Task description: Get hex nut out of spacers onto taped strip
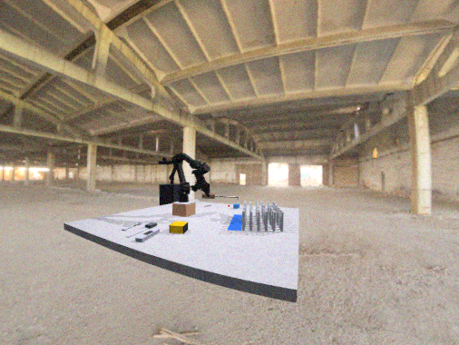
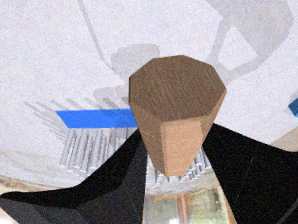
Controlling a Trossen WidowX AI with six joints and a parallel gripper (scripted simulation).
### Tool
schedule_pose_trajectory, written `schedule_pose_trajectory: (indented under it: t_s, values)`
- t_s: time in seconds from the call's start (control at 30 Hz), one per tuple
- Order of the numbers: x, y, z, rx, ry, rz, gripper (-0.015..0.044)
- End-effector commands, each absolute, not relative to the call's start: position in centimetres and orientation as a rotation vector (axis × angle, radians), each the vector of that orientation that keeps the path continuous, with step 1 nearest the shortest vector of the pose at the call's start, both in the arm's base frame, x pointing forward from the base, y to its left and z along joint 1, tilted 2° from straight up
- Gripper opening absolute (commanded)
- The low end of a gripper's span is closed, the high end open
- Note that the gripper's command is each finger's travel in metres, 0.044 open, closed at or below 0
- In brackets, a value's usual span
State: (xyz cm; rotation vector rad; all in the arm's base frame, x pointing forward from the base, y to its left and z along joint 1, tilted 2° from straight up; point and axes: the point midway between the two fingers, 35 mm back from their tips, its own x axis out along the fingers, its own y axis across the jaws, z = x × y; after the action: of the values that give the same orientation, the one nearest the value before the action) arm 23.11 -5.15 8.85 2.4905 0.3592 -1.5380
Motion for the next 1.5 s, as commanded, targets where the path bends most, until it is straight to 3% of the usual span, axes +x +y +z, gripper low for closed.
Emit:
schedule_pose_trajectory:
  t_s: [0.0, 1.47]
  values:
    - [23.8, -4.8, 9.2, 2.394, 0.438, -1.494, 0.0000]
    - [28.8, 3.7, 11.6, 1.100, 1.171, -0.768, 0.0000]
